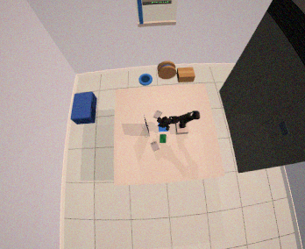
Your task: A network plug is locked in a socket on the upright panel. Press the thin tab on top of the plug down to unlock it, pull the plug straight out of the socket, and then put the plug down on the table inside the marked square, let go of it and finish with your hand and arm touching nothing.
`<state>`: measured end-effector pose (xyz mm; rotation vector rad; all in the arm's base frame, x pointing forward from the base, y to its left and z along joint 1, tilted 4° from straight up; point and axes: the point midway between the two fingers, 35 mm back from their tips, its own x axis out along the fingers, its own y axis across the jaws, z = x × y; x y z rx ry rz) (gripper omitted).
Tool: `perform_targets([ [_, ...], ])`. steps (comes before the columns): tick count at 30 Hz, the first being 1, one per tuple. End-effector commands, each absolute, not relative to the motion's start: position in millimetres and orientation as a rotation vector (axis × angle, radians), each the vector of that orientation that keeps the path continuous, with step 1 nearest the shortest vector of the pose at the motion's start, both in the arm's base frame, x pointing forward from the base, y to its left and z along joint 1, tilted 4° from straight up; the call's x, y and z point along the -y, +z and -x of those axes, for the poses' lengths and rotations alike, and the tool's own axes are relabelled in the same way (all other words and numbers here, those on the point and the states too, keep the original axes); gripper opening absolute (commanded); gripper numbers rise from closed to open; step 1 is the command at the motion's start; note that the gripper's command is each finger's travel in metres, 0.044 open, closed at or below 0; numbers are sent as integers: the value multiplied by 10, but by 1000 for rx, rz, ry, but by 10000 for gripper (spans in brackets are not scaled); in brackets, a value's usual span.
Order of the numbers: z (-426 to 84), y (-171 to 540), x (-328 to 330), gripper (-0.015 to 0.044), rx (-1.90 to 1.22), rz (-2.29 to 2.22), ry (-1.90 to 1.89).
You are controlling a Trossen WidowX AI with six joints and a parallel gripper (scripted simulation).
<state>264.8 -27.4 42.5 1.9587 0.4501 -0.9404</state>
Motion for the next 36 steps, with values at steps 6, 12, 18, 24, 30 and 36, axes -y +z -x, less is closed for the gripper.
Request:
perform_targets([
  [6, -2330, 289, 297, 0, -394, -1826, -1150],
  [12, -2137, 257, 337, 0, -351, -1723, -1246],
  [18, -2132, 250, 338, 0, -349, -1719, -1248],
  [24, -2144, 190, 333, 0, -350, -1719, -1248],
  [30, -2153, 128, 329, 0, -350, -1720, -1248],
  [36, -2159, 67, 325, 0, -350, -1720, -1248],
])
